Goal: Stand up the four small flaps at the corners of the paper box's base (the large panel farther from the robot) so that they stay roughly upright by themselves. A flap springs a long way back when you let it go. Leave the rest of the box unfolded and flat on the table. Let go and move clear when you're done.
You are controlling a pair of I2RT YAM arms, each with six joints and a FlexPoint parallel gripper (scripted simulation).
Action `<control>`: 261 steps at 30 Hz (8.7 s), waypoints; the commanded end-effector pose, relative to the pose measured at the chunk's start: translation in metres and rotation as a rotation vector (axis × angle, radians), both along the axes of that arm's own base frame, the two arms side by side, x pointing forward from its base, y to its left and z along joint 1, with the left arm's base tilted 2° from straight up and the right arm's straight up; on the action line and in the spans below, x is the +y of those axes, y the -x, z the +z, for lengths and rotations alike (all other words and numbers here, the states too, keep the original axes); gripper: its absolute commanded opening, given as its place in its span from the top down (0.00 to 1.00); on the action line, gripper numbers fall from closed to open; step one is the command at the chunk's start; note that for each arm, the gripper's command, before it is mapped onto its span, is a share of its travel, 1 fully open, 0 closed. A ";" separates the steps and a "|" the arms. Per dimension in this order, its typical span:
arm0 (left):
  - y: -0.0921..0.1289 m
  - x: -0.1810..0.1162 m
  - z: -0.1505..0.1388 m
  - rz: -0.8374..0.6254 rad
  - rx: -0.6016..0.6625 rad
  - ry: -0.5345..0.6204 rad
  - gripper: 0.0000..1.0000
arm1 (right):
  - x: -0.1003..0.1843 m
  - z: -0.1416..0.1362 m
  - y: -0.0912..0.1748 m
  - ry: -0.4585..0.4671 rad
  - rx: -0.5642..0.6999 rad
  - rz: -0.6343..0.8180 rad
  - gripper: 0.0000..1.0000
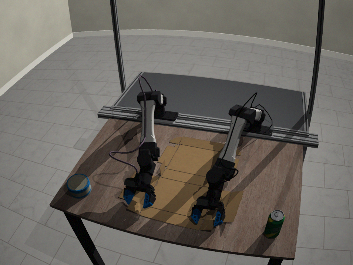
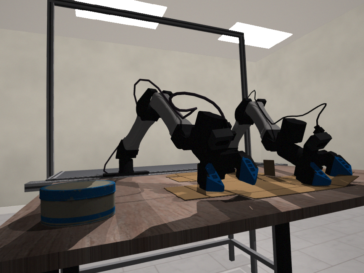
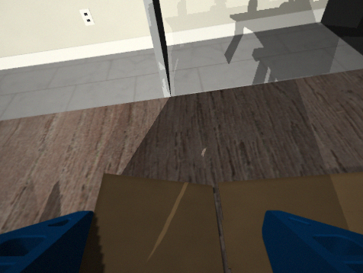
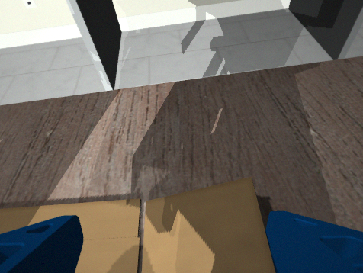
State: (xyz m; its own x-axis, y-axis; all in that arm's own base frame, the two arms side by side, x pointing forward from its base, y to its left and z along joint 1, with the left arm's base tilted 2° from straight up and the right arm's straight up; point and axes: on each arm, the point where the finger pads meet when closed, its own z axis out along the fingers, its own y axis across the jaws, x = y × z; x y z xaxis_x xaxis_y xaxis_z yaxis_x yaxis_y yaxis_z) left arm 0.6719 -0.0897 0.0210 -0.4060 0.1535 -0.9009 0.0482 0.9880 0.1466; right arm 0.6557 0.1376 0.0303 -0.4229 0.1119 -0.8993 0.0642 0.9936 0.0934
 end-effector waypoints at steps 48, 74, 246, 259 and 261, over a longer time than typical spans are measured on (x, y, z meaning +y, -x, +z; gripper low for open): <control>0.001 -0.012 -0.026 -0.028 0.040 -0.015 0.23 | 0.064 0.022 0.000 -0.007 0.019 0.012 0.25; 0.001 -0.012 -0.026 -0.028 0.040 -0.015 0.23 | 0.073 0.009 -0.002 -0.014 0.001 0.012 0.50; -0.003 -0.006 -0.013 0.011 0.048 0.193 0.23 | 0.004 -0.033 0.003 0.232 0.035 0.017 0.23; -0.001 0.006 0.024 0.017 -0.012 0.225 0.23 | 0.004 -0.033 0.003 0.232 0.035 0.017 0.23; 0.001 0.007 0.022 0.017 -0.004 0.229 0.23 | 0.004 -0.033 0.003 0.232 0.035 0.017 0.23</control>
State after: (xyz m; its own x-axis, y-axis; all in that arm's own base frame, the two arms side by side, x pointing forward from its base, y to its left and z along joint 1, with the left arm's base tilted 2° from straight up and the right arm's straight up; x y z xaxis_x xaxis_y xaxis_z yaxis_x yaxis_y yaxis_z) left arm 0.6728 -0.0829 0.0179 -0.4306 -0.0361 -0.9018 0.0245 0.9984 -0.0516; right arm 0.6533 0.1412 0.0170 -0.4228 -0.0720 -0.9033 0.0515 0.9933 -0.1033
